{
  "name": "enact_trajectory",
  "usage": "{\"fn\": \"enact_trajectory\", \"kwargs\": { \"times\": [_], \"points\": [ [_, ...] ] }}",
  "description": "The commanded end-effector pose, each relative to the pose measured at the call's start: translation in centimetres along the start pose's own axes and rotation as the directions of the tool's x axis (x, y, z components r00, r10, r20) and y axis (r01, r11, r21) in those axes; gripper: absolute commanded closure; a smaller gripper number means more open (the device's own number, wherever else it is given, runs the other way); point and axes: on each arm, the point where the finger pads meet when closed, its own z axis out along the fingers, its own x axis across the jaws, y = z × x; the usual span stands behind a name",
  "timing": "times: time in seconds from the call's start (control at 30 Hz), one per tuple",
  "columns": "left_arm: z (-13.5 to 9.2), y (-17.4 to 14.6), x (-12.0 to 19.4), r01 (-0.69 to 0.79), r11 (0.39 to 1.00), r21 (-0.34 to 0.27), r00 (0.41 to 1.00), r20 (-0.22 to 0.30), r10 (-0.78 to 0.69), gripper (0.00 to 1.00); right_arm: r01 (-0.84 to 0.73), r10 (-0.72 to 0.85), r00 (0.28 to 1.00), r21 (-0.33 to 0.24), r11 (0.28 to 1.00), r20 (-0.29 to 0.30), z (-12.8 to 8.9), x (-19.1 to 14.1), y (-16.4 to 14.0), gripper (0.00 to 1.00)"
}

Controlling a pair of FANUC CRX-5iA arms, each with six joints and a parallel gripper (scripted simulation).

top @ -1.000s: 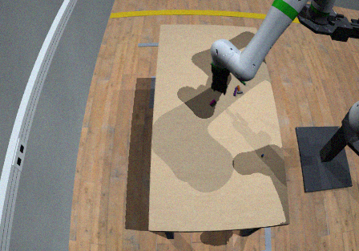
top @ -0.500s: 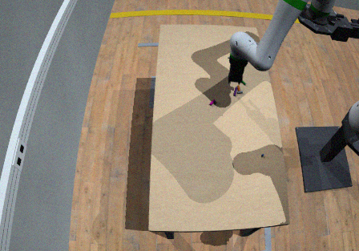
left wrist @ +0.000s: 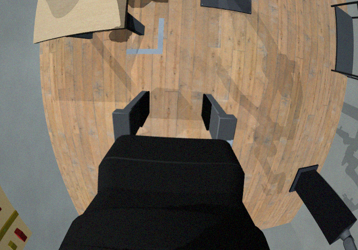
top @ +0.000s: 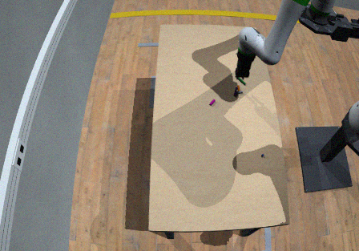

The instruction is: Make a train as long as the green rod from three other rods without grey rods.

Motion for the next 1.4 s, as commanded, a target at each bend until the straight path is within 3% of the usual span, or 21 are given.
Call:
{"fn": "enact_trajectory", "kwargs": {
  "times": [0.0,0.8,1.37],
  "points": [
    [-0.1,0.0,0.0,0.0,1.0,-0.002,1.0,0.0,0.0,0.0,0.0,0.0,1.0,-0.001,1.0,0.001,-0.1,-0.1,0.0,0.46],
    [-0.1,0.0,0.0,0.0,1.0,-0.002,1.0,0.0,0.0,0.0,0.0,0.0,1.0,-0.001,1.0,0.001,0.5,-0.1,0.0,0.46],
    [-0.1,0.0,0.0,0.0,1.0,-0.002,1.0,0.0,0.0,0.0,0.0,0.0,1.0,-0.001,1.0,0.001,2.6,-0.1,0.0,0.46]
  ]
}}
